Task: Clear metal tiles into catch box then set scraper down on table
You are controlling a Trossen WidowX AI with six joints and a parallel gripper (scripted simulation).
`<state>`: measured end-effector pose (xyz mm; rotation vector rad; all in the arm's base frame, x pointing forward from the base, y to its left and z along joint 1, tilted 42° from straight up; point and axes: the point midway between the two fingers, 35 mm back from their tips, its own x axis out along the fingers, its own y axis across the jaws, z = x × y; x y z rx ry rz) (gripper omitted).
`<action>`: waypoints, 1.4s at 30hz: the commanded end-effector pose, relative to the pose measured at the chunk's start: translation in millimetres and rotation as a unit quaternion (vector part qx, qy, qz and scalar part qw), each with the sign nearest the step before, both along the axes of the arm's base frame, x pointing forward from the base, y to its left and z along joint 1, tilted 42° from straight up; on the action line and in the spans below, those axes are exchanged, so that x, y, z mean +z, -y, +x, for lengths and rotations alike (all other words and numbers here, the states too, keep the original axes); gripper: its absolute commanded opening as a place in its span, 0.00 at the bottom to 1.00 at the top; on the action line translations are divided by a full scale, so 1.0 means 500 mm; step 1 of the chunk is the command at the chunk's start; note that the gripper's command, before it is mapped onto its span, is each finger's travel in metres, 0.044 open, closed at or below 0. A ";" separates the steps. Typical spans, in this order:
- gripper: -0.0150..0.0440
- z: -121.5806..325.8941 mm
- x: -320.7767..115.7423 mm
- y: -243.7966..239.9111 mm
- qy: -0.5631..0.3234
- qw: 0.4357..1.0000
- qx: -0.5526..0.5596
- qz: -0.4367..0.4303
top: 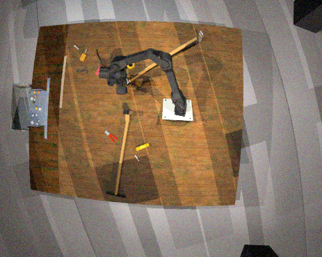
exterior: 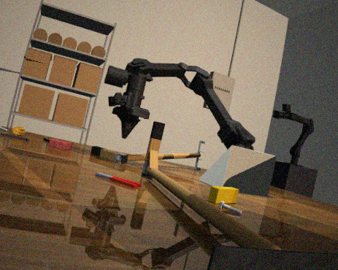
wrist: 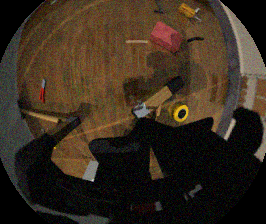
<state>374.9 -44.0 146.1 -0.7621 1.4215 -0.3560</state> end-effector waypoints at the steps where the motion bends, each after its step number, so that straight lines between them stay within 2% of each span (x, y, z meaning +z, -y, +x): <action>1: 0.25 0.002 0.009 0.010 -0.002 1.000 0.000 0.002; 42: 0.25 0.020 0.096 0.105 0.000 1.000 0.001 -0.002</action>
